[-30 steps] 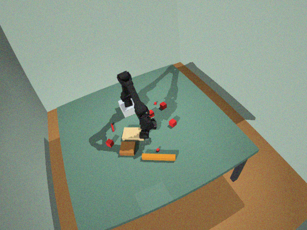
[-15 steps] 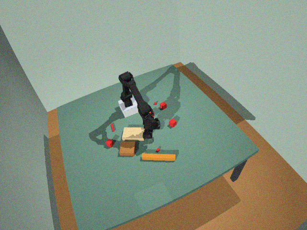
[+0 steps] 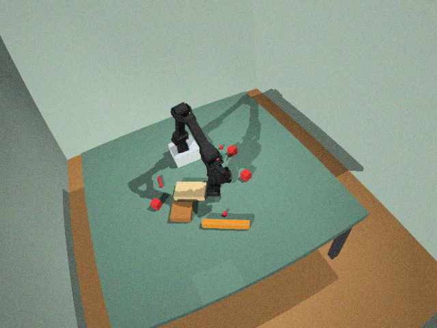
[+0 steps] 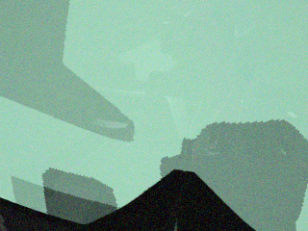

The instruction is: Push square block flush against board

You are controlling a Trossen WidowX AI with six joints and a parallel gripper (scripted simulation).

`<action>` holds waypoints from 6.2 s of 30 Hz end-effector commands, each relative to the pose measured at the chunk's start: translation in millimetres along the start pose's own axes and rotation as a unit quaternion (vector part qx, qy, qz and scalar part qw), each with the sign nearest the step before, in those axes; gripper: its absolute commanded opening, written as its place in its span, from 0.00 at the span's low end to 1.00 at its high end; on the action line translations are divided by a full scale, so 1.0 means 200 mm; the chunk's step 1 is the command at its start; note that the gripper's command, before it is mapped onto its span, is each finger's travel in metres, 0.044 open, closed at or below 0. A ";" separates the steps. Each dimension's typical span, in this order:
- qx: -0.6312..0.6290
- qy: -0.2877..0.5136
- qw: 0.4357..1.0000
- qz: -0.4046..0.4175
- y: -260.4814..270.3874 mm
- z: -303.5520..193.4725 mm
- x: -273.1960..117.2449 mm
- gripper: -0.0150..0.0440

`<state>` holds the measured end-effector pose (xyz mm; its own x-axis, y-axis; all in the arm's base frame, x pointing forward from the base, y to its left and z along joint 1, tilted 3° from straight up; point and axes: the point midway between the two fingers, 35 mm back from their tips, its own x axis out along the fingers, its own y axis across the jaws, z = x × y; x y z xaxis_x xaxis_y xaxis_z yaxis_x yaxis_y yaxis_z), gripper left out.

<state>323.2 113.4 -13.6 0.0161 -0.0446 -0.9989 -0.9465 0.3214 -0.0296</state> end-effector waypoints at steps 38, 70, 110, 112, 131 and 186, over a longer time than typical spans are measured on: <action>0.501 -0.006 0.865 -0.007 0.22 -0.48 -0.24 0.25; 0.711 -0.006 0.704 -0.005 0.38 -0.68 0.08 0.25; 0.711 -0.006 0.704 -0.006 0.27 -0.67 0.07 0.25; 0.711 -0.006 0.704 -0.006 0.29 -0.67 0.07 0.25; 0.711 -0.005 0.704 -0.005 0.44 -0.67 0.08 0.25; 0.710 -0.006 0.704 -0.008 0.14 -0.80 0.06 0.25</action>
<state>238.8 -27.5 -20.7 0.0297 -0.0497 -0.9983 0.3312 0.9428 -0.0371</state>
